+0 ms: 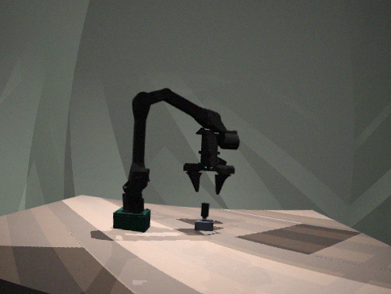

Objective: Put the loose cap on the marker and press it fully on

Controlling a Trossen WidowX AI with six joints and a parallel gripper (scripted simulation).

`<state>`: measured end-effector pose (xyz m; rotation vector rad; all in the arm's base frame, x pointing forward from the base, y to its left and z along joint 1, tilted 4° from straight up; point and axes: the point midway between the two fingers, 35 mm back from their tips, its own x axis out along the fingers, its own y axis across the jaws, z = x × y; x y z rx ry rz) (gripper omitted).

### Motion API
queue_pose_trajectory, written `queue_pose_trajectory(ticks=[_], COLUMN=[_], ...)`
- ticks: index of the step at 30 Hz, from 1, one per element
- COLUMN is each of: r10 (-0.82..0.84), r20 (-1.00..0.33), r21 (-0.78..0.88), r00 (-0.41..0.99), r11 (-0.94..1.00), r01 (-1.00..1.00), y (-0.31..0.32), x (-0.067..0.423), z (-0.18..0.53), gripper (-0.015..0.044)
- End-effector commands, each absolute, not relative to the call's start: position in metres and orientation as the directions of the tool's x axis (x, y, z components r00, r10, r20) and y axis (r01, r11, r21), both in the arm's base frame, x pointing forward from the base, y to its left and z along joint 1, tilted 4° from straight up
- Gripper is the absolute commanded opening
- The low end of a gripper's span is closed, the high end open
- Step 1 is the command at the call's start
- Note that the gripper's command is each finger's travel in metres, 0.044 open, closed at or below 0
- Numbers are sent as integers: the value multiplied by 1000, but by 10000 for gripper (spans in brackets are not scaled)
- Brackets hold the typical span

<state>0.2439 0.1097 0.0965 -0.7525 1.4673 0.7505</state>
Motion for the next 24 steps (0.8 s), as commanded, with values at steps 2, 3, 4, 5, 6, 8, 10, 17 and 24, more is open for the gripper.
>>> queue_pose_trajectory(ticks=[2, 3, 4, 5, 6, 8, 10, 17, 24], r10=[-18, -18, -18, -18, -18, -18, -17, -17, -17], r20=[-999, -999, -999, -999, -999, -999, -999, -999, -999], r21=[13, 9, 5, 1, -3, -10, -15, -15, -15], r00=[-35, -35, -35, -35, -34, -34, -34, -34, -34], r11=[689, 757, 819, 872, 916, 977, 997, 998, 998], r01=[-725, -653, -574, -490, -401, -212, -81, -65, -65], y=[109, 109, 109, 109, 109, 109, 109, 109, 109], x=[242, 242, 242, 242, 242, 242, 242, 242, 242], z=[99, 98, 97, 96, 95, 93, 92, 92, 92], gripper=[361, 335, 309, 282, 256, 204, 151, 0, 0])
